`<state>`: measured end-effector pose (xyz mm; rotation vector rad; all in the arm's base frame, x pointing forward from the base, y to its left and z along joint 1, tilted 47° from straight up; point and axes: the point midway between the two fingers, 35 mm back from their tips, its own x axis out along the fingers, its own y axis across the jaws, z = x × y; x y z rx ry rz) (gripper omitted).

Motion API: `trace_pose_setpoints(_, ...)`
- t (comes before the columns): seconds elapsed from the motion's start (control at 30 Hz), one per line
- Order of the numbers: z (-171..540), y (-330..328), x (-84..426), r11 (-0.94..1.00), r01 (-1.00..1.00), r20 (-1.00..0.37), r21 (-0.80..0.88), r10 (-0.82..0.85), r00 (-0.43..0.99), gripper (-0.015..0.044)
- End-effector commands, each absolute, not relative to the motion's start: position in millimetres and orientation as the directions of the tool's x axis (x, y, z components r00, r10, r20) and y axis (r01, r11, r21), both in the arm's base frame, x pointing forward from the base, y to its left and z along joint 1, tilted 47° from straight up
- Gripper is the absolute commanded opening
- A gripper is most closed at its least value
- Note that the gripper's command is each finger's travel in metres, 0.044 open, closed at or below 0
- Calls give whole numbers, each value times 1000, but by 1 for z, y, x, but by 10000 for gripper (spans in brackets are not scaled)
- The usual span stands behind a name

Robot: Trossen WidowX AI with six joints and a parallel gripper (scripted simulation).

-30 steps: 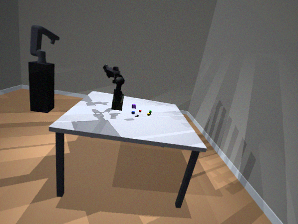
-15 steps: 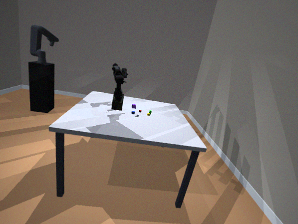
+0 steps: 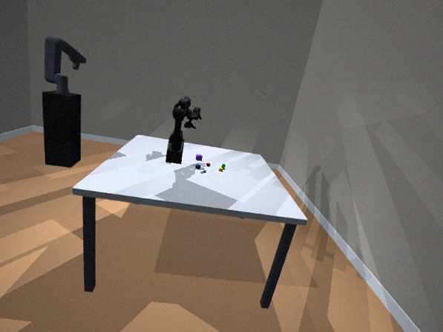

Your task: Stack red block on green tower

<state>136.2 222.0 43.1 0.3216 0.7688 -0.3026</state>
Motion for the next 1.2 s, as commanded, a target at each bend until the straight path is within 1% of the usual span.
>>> trace_pose_setpoints(0.0, 37, 213, 155, 896, 429, -722, 115, -221, 656, 440)
trace_pose_setpoints(0.3, 22, 175, 198, 833, 553, -722, -10, -388, 572, 440)
trace_pose_setpoints(0.67, 6, 127, 236, 736, 660, -718, -148, -539, 441, 440)
trace_pose_setpoints(0.87, -2, 95, 254, 670, 704, -713, -236, -611, 343, 440)
trace_pose_setpoints(1.17, -15, 39, 273, 561, 727, -702, -396, -695, 155, 440)
